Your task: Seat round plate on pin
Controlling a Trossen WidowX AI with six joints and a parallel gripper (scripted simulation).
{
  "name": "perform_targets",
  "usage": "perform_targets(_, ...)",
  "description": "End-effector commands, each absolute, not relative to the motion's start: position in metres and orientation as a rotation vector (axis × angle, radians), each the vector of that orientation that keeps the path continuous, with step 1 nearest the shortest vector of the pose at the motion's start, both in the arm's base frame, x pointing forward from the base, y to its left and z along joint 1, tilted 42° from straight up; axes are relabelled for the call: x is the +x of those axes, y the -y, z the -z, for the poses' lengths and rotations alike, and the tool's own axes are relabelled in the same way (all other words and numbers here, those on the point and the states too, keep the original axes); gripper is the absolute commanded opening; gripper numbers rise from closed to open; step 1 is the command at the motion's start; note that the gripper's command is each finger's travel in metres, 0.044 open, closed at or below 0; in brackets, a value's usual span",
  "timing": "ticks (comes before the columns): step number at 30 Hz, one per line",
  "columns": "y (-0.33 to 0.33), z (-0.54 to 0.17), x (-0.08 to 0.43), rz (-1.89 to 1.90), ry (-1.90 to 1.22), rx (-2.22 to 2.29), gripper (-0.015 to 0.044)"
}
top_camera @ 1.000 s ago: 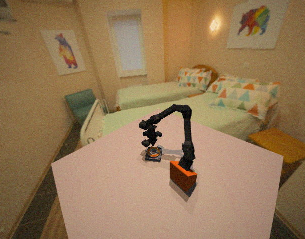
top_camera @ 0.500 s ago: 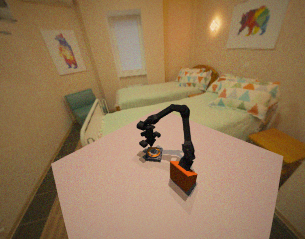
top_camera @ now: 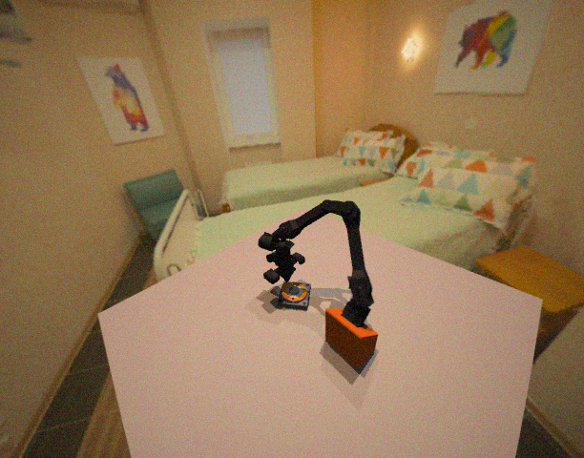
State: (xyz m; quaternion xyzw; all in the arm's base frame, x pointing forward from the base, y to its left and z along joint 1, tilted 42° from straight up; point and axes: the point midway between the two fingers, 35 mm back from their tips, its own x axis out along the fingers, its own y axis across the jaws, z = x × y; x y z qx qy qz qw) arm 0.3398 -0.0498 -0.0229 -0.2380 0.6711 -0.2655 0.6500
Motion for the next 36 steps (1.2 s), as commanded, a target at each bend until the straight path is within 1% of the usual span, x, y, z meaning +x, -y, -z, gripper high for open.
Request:
perform_targets(1,0.046,0.028,0.339,0.6,-1.534,-0.537,0.0)
perform_targets(30,0.029,0.044,0.335,0.599,-1.534,-0.536,0.0)
perform_targets(36,0.013,0.024,0.337,0.598,-1.535,-0.535,0.0)
